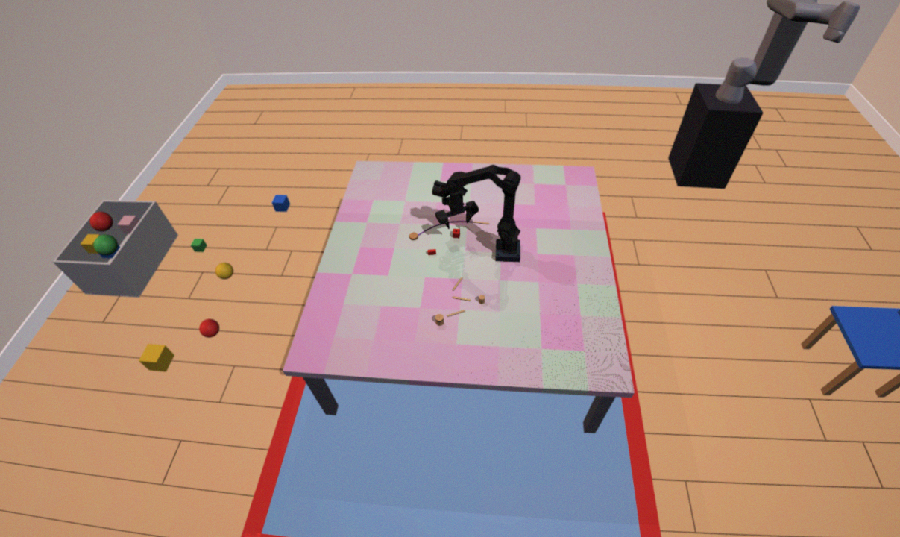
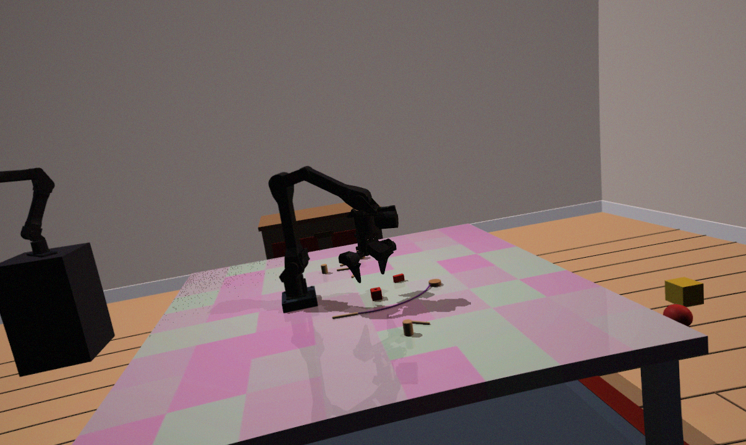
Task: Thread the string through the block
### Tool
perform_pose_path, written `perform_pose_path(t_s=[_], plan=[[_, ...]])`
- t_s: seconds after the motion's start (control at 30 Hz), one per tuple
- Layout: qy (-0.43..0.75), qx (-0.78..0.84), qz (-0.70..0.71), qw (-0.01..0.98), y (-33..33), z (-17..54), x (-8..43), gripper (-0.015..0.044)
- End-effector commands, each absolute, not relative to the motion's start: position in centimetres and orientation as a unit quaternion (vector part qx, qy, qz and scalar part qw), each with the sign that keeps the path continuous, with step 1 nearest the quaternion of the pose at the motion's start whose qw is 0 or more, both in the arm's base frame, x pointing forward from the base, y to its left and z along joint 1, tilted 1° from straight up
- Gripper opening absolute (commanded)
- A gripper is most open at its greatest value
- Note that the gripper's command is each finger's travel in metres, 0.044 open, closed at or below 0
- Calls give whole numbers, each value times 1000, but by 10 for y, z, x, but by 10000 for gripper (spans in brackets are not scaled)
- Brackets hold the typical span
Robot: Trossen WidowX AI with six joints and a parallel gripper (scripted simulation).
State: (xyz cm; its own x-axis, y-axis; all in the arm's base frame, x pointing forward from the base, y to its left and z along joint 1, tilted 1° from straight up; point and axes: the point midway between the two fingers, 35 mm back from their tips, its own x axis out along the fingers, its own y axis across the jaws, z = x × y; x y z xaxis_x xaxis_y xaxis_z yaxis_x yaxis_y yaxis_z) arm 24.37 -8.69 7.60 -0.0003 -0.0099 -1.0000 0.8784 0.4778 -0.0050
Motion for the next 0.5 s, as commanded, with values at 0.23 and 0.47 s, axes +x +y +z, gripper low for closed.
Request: perform_pose_path(t_s=[0.23,0.47], plan=[[489,501,-504,505,-89,85,251,440],[489,501,-504,505,-89,85,251,387]])
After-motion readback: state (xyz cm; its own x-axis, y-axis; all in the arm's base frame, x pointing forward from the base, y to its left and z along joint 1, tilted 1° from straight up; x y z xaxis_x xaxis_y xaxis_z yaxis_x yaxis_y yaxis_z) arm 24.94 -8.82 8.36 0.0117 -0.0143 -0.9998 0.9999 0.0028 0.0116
